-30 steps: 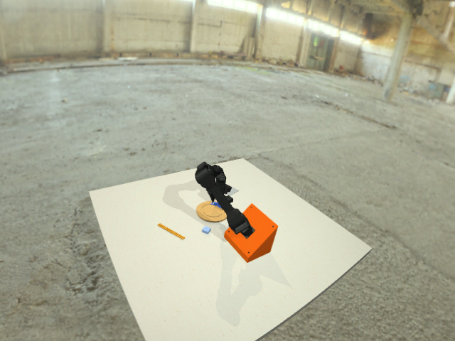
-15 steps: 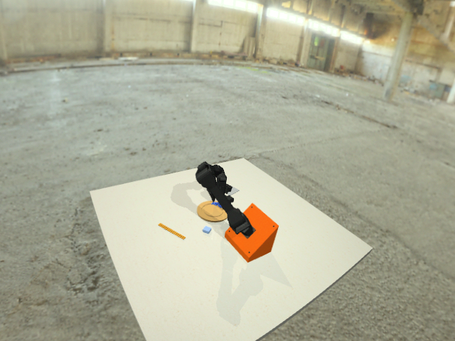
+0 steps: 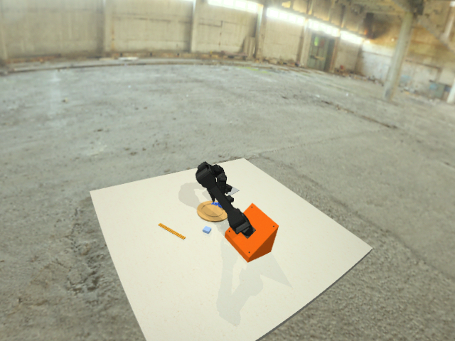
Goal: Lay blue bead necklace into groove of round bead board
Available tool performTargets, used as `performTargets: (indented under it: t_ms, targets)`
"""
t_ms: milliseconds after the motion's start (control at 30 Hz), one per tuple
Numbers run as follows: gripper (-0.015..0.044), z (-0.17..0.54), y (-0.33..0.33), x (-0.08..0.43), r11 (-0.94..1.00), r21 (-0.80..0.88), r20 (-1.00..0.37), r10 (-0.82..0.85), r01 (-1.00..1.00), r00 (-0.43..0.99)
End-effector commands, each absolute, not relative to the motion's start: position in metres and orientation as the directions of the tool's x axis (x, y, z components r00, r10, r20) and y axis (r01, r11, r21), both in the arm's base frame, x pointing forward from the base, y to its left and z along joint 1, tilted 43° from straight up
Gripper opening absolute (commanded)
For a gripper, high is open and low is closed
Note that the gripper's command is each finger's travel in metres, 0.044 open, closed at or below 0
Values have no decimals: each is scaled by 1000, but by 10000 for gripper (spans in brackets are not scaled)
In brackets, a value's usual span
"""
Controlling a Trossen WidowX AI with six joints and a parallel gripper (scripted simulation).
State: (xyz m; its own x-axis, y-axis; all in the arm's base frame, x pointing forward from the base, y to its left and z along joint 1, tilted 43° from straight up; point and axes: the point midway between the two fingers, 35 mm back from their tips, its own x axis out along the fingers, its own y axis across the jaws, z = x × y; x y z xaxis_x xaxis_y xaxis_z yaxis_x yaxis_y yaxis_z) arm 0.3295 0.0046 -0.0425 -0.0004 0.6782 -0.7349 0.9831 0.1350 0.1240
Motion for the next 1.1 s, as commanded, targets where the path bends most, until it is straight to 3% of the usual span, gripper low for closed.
performTargets:
  t_ms: [0,700,733,867,1067]
  targets:
    - [440,-42,4,330,139,126,-737,676,982,-1]
    - [440,-42,4,330,139,126,-737,676,982,-1]
    - [414,-42,4,330,149,135,-737,676,980,-1]
    - [310,-42,-4,331,352,321,-738,675,879,-1]
    - [310,-41,-18,334,634,578,-739,674,513,0]
